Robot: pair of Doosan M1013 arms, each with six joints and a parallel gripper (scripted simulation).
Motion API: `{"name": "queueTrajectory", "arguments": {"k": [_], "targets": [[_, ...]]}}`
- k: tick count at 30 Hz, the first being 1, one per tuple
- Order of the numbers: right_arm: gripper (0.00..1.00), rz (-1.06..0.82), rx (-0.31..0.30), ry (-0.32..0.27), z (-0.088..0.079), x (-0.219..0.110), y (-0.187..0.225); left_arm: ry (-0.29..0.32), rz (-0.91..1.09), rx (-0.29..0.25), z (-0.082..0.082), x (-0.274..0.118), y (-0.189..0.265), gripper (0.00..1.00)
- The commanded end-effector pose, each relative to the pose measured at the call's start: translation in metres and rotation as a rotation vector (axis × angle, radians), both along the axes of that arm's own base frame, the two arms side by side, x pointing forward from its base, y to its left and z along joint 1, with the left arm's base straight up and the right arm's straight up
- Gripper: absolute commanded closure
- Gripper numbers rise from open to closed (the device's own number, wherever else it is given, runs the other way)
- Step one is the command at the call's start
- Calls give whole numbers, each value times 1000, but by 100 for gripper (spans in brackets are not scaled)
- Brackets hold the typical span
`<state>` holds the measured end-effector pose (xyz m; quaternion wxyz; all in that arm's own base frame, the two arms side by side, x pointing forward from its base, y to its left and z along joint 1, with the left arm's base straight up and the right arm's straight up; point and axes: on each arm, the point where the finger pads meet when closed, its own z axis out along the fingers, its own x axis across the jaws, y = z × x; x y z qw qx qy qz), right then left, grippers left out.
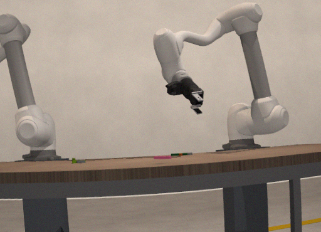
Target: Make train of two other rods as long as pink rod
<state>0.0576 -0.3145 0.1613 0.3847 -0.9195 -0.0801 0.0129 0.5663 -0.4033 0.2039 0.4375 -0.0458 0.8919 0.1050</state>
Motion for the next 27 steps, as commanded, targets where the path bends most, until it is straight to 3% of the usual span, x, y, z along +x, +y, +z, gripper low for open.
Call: {"name": "queueTrajectory", "arguments": {"k": [1, 19, 21, 23, 25, 27], "targets": [[0, -33, -3, 0, -1, -4, -3, -1, 0, -1, 1, 0, 0, 0], [0, -69, -5, 0, -3, -8, -6, 3, 7, -8, 0, -1, 0, 0], [0, -69, -5, 0, -3, -8, -6, 28, 48, -50, -8, -8, 1, 0], [0, -69, -5, 0, -3, -8, -6, 28, 48, -50, -8, -8, 1, 0], [0, -69, -5, 0, -3, -8, -6, 81, 142, -140, -25, -25, 2, 0], [0, -69, -5, 0, -3, -8, -6, 106, 189, -182, -32, -33, 2, 0]]}}
